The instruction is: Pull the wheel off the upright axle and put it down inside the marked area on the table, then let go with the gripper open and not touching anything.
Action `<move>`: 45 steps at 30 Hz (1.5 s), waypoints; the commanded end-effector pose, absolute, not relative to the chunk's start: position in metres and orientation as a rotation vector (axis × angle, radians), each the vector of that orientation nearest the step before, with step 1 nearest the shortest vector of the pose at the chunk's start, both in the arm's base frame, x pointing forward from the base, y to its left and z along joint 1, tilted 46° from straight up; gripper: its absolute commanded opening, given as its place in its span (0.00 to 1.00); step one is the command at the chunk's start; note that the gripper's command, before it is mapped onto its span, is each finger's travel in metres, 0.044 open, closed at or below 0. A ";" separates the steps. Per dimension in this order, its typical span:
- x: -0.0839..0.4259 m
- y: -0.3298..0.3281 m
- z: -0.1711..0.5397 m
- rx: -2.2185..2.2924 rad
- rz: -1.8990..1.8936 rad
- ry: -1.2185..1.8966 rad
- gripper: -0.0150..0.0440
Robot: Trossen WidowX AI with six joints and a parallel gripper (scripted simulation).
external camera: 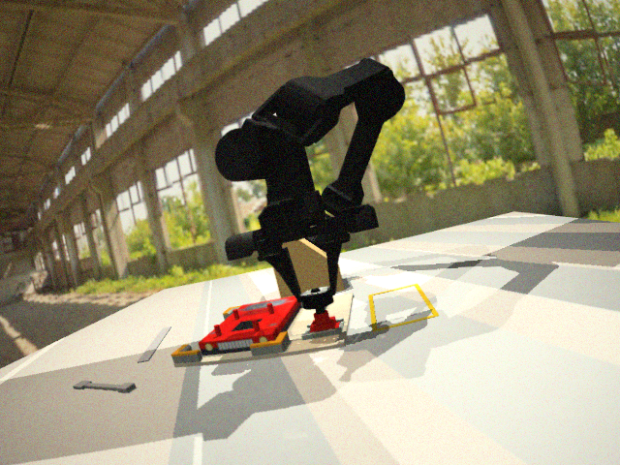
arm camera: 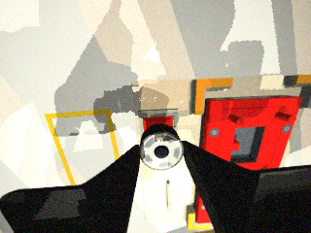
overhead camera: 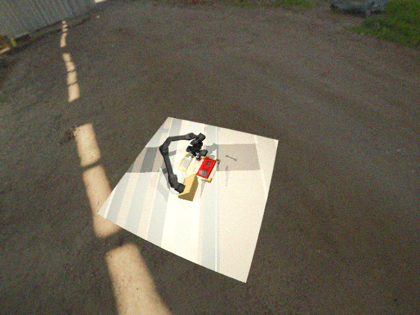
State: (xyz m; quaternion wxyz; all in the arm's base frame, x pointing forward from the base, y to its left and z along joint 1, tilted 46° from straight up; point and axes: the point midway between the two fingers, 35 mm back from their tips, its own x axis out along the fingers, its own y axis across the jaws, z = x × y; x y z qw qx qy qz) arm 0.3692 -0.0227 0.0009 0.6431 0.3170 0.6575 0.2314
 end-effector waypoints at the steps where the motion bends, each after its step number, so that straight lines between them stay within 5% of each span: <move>1: 0.371 -0.027 0.004 0.714 0.525 1.488 0.25; 45: 0.370 -0.037 0.014 0.718 0.522 1.486 0.25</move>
